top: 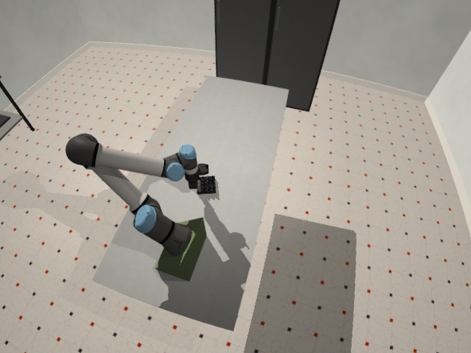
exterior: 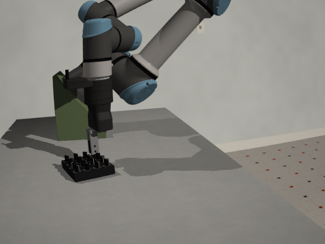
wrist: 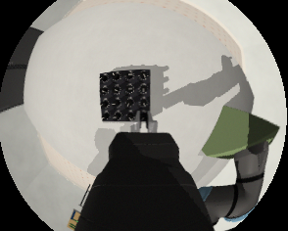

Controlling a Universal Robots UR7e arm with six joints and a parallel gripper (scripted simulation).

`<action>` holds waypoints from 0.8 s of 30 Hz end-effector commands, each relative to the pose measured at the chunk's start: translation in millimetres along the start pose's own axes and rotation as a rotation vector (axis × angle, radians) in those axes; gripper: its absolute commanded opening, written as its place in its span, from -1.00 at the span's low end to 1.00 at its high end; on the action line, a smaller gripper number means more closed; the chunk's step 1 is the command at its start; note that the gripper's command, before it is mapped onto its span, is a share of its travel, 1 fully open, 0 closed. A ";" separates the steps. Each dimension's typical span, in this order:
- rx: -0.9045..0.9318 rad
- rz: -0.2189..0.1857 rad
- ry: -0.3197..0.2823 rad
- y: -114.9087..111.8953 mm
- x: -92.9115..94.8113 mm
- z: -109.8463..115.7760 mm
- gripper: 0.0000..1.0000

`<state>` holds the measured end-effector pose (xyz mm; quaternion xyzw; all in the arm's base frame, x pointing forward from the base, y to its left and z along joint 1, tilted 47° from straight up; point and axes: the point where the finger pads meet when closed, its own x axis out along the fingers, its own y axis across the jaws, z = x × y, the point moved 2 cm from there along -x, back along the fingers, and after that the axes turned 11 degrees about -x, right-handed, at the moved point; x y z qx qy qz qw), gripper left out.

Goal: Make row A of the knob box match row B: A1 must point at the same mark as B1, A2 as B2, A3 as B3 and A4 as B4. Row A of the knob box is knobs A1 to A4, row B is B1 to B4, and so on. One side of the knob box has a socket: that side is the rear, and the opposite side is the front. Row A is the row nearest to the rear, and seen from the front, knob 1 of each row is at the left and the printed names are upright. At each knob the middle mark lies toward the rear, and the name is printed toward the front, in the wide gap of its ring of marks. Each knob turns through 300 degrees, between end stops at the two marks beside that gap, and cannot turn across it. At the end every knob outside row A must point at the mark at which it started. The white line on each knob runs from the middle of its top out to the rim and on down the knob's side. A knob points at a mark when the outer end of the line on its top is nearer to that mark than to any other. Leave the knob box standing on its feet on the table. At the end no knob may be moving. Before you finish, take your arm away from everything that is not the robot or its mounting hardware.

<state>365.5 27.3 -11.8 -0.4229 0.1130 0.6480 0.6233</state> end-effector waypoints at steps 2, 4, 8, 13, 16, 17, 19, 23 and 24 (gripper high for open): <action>-0.040 -0.001 0.000 -0.2 -0.3 -0.3 -0.40; -0.048 -0.001 0.000 -0.2 -0.3 -0.3 -0.40; -0.057 -0.001 0.000 -0.2 -0.3 -0.3 -0.40; -0.064 -0.001 0.000 -0.2 -0.3 -0.3 -0.40; -0.066 -0.001 0.000 -0.2 -0.3 -0.3 -0.40; -0.067 -0.001 0.000 -0.2 -0.3 -0.3 -0.40; -0.067 -0.001 0.000 -0.2 -0.3 -0.3 -0.40; -0.068 -0.001 0.000 -0.2 -0.3 -0.3 -0.40; -0.068 -0.001 0.000 -0.2 -0.3 -0.3 -0.40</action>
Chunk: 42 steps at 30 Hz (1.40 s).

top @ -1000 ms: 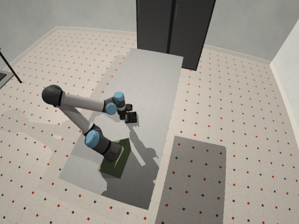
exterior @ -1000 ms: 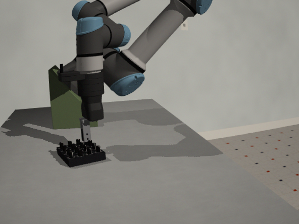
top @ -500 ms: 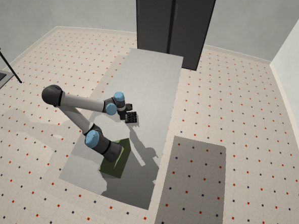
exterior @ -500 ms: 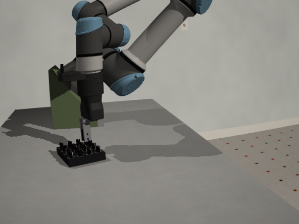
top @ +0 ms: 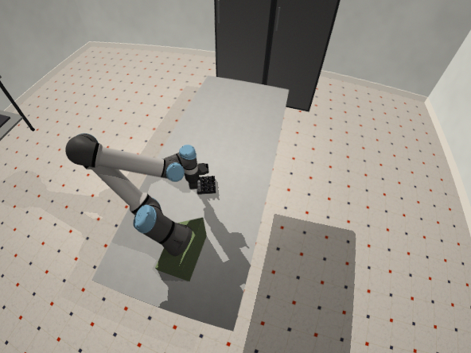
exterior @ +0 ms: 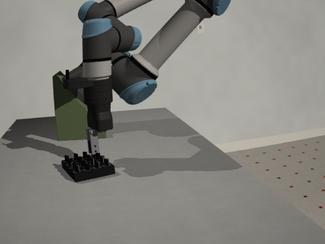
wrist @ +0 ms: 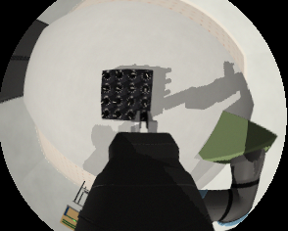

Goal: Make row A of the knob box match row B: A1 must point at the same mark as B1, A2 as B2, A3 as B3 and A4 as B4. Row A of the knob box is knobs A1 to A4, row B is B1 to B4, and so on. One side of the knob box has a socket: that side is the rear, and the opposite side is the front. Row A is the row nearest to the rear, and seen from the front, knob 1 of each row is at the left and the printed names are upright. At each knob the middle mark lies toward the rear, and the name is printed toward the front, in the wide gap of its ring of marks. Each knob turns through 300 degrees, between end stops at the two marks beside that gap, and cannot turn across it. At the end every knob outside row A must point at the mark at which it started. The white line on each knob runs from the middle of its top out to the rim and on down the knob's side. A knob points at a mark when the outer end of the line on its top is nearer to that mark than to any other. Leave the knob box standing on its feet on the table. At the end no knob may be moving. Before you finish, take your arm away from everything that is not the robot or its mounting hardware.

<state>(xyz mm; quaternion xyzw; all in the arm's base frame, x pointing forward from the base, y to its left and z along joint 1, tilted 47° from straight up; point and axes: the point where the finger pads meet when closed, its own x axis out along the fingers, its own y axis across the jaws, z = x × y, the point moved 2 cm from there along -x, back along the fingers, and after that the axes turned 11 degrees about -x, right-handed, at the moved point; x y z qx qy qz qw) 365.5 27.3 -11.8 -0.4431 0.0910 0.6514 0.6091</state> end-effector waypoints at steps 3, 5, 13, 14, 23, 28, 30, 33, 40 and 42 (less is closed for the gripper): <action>-0.001 0.000 0.001 -0.2 -0.3 -0.3 -0.40; -0.001 0.000 0.001 -0.2 -0.3 -0.3 -0.40; -0.001 0.000 0.001 -0.2 -0.3 -0.3 -0.07; -0.001 0.000 0.001 -0.2 -0.3 -0.3 -0.07; -0.001 0.000 0.001 -0.2 -0.3 -0.3 -0.07; -0.001 0.000 0.001 -0.2 -0.3 -0.3 -0.07; -0.001 0.000 0.001 -0.2 -0.3 -0.3 -0.07; -0.001 0.000 0.001 -0.2 -1.6 -0.3 -0.07; -0.001 0.000 0.001 -0.1 -10.4 -0.3 -0.07; -0.001 0.000 0.001 -0.1 -15.8 -0.3 -0.07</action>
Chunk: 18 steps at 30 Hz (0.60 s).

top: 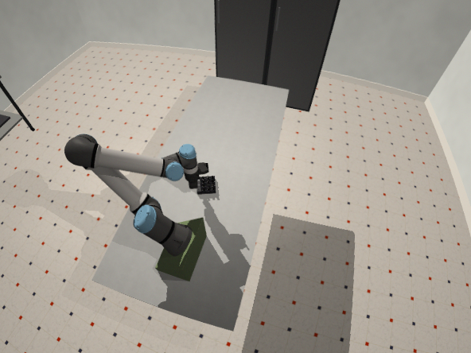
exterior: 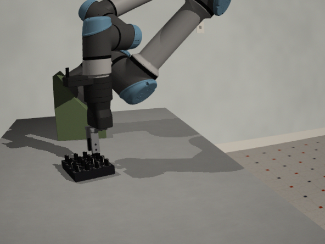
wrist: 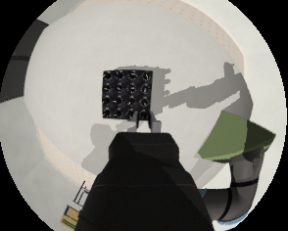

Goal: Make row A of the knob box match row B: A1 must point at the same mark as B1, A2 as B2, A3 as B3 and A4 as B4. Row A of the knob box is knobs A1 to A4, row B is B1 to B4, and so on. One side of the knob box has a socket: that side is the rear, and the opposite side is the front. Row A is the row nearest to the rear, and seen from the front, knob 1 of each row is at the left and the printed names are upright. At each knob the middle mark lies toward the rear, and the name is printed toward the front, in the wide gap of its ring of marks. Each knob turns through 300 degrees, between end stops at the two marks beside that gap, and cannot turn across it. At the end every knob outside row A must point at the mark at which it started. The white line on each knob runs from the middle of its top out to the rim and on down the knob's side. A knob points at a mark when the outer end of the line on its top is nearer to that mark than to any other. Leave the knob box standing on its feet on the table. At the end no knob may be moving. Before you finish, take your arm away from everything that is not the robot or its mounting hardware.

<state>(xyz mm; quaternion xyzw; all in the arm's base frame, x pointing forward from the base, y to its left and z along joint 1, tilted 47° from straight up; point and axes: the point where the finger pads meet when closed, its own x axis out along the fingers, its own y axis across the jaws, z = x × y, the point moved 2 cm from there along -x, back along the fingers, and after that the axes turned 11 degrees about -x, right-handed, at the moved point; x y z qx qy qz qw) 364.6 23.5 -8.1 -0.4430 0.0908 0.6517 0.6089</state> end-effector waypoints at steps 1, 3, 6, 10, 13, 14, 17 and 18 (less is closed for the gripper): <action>-0.001 -0.001 0.001 -0.3 -13.4 -0.4 -0.07; -0.001 -0.001 0.001 -0.3 -19.3 -0.4 -0.07; -0.001 -0.001 0.001 -0.3 -26.9 -0.4 -0.07; -0.001 -0.001 0.001 -0.3 -31.6 -0.4 -0.07; -0.001 -0.001 0.001 -0.3 -32.8 -0.4 -0.07; -0.001 -0.001 0.001 -0.3 -33.0 -0.4 -0.07; -0.001 -0.001 0.001 -0.3 -33.0 -0.4 -0.07; -0.001 -0.001 0.001 -0.3 -33.0 -0.4 -0.07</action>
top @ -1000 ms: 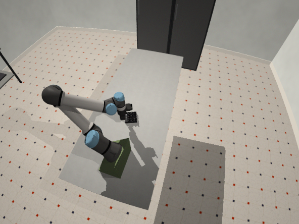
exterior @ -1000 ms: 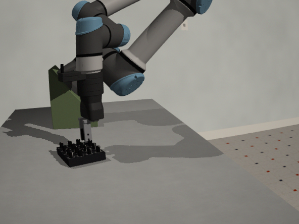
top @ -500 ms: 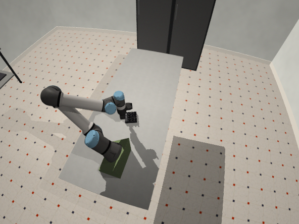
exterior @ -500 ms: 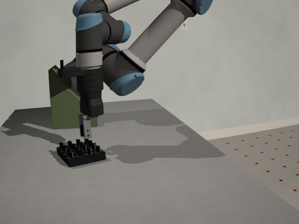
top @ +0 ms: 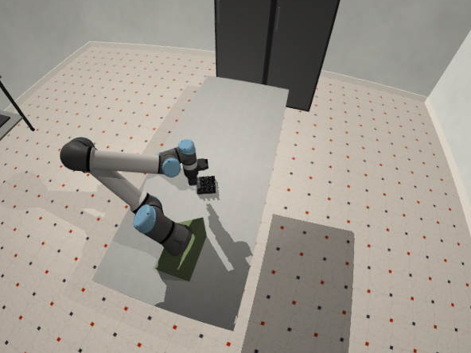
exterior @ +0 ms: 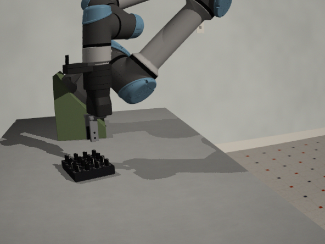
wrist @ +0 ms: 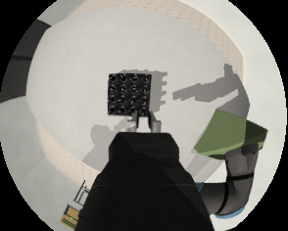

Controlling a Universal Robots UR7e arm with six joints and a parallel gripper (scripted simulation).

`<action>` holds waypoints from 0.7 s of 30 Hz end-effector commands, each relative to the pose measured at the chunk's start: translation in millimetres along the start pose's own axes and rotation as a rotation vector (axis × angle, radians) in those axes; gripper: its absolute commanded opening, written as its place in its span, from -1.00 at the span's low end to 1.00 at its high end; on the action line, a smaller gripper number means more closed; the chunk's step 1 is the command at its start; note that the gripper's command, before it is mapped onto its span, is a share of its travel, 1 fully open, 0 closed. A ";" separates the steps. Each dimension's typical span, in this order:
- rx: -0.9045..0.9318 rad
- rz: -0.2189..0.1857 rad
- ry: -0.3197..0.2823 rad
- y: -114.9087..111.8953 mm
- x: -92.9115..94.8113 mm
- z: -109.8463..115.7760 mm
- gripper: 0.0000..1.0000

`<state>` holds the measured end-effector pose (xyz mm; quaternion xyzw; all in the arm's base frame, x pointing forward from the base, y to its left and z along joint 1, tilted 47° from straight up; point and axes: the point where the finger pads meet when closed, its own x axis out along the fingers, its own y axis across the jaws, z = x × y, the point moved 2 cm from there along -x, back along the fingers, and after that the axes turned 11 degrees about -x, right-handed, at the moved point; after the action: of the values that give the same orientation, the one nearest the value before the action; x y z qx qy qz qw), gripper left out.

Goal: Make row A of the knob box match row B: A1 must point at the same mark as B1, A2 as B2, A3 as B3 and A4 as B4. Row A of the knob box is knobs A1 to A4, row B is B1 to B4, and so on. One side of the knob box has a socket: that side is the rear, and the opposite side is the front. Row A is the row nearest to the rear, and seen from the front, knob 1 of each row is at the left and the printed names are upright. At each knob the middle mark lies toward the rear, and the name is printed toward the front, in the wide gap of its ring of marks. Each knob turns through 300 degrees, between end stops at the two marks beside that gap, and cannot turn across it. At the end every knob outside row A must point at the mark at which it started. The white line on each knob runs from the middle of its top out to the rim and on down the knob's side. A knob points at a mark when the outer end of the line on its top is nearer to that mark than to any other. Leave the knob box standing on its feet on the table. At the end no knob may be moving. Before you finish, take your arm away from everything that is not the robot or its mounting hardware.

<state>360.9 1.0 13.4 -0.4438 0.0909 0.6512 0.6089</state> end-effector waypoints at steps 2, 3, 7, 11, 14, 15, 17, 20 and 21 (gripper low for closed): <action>0.000 0.000 0.000 0.0 -1.6 0.0 -0.07; 0.000 0.000 0.000 0.0 -1.6 0.0 -0.07; 0.000 0.000 0.000 0.0 -1.6 0.0 -0.07; 0.000 0.000 0.000 0.1 -1.6 0.0 -0.07; 0.003 0.000 0.000 0.1 -1.6 0.0 -0.07; 0.005 0.000 0.000 0.2 -1.6 -0.1 -0.07; 0.011 0.000 0.000 0.3 -1.7 -0.1 -0.07; 0.026 0.000 0.000 0.7 -1.8 -0.3 -0.07; 0.033 0.000 0.000 0.9 -1.9 -0.4 -0.07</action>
<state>360.2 0.0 14.2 -0.4398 0.0945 0.6510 0.6115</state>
